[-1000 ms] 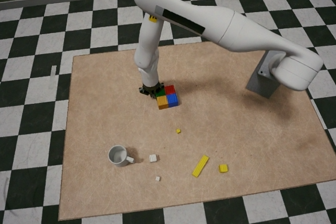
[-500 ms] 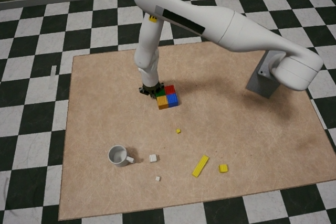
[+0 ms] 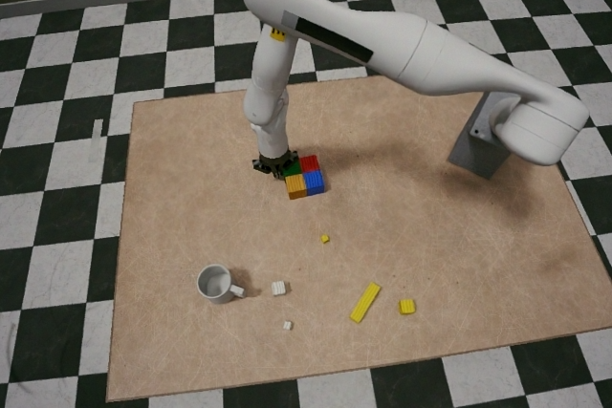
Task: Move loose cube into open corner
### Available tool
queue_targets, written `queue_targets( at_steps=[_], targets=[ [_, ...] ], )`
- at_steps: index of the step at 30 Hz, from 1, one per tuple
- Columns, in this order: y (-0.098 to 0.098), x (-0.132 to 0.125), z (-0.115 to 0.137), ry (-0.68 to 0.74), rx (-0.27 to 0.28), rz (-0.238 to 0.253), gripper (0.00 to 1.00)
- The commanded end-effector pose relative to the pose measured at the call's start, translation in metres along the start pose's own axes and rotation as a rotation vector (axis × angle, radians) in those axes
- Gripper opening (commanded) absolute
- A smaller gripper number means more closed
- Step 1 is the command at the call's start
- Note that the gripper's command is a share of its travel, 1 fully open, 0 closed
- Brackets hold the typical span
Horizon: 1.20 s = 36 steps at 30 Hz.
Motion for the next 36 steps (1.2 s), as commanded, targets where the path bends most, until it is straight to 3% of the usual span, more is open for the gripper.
queue_targets(
  at_steps=[1,20,36],
  targets=[
    [-0.001,-0.005,0.001,-0.002,0.002,0.002,0.10],
    [-0.003,-0.008,0.002,-0.002,0.003,0.002,0.10],
    [-0.028,-0.008,0.001,-0.002,0.003,0.002,0.10]
  ],
)
Point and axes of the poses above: the point where the finger pads meet when closed, its own y axis out along the fingers, its own x axis across the jaws, z = x × y, the point moved 1 cm from there along -y, back along the fingers, and after that the axes turned 7 degrees about -y, right-handed, at the moved point
